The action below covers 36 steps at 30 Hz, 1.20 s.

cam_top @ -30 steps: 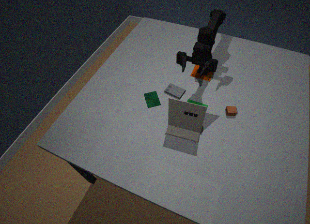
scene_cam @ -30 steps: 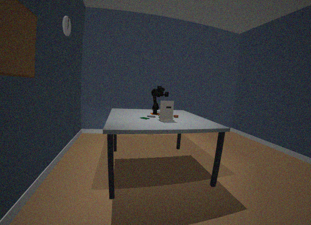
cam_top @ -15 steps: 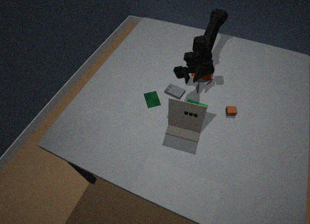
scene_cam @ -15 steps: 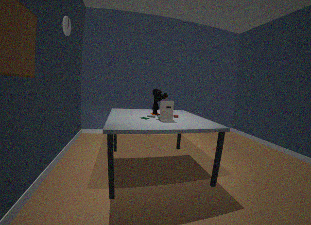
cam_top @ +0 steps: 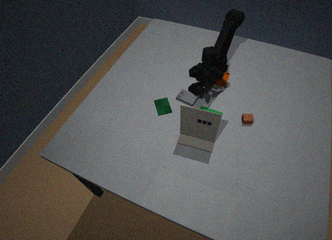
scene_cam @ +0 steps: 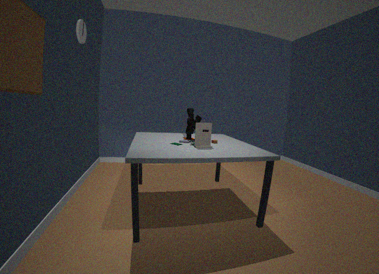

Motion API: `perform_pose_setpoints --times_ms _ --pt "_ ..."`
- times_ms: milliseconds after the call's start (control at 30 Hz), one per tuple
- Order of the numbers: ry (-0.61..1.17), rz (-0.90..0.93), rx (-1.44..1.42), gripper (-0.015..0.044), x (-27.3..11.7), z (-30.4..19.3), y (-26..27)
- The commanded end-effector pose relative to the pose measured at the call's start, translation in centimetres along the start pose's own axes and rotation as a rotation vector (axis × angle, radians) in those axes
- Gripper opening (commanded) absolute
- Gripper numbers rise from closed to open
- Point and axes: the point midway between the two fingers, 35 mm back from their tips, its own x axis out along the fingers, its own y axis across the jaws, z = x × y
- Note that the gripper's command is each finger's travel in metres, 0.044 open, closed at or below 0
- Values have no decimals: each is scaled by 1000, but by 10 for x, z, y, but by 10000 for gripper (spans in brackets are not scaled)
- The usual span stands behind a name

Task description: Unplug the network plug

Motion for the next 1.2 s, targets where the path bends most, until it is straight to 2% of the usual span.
perform_pose_setpoints --times_ms 0,400,700,1167 --pt "34 14 163 156 -7 -11 -13" --pt "122 31 573 156 -30 -38 -35" --pt "127 31 596 156 -32 -39 -36" --pt "126 35 595 156 15 -32 -38"
